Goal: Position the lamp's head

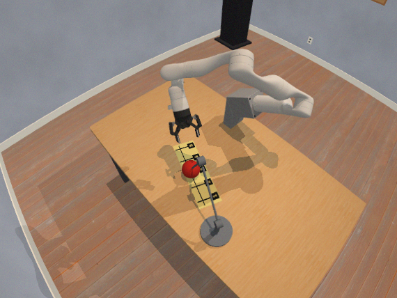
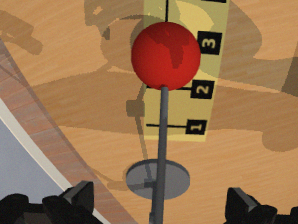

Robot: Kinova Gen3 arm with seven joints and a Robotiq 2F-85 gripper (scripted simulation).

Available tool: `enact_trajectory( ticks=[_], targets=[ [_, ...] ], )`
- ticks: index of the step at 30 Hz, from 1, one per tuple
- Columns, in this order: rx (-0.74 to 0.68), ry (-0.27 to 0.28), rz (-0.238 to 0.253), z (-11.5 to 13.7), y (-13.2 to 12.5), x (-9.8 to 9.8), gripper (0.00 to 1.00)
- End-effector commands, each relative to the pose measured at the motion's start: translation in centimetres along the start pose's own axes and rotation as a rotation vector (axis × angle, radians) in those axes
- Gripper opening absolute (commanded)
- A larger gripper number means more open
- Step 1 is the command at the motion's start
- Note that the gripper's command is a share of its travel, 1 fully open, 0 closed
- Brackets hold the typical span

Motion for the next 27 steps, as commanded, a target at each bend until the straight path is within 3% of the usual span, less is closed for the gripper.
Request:
enact_trajectory(
  ticks=[1,27],
  targets=[
    [0.003,0.005,0.004,-0.9,-0.1,1.3,1.0],
    [0.002,-0.002,0.003,-5.5,-0.5,7.1,1.0]
  ],
)
Point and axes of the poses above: the point where the finger pads meet when closed, its own x axis back along the fingers, its own y axis across the jaws, z = x × y, the point moved 10 cm from there along x, back along the fingers, and after that the axes turned 5 degrees about x, right-handed, at the moved point
